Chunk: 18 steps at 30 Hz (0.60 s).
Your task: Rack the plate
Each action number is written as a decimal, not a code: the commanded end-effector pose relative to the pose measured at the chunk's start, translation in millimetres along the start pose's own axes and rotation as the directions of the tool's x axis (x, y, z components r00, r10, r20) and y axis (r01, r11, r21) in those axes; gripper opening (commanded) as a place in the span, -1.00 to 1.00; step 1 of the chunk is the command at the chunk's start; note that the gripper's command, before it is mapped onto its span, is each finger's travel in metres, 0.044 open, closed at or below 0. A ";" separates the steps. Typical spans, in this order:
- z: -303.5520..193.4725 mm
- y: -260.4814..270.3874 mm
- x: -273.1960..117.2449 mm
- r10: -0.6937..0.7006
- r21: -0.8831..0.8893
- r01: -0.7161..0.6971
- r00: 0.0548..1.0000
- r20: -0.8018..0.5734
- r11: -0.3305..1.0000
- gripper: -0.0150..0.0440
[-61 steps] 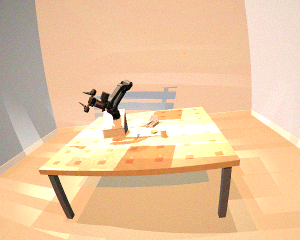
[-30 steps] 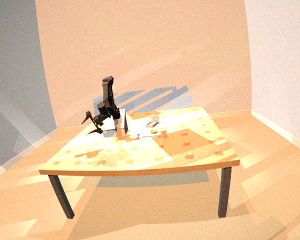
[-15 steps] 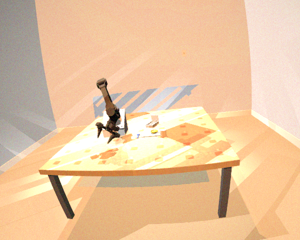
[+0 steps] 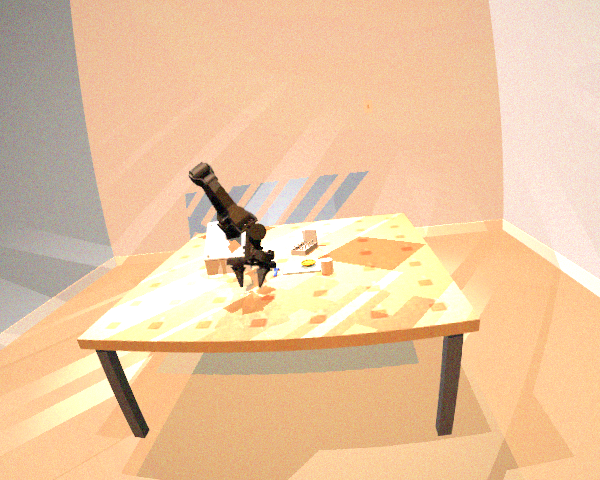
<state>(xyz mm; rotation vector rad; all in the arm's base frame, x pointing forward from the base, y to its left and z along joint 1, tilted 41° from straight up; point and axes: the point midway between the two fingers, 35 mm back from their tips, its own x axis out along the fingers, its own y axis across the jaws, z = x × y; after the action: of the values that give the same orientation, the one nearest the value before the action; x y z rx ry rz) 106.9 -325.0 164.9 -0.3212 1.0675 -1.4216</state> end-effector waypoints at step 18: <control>32.3 186.6 -82.3 0.373 -0.360 -0.369 0.926 -0.061 0.857 0.86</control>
<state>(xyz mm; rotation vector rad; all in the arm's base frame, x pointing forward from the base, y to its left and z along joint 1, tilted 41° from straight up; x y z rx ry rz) 251.1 -241.9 82.1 -0.3551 1.2833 -0.9184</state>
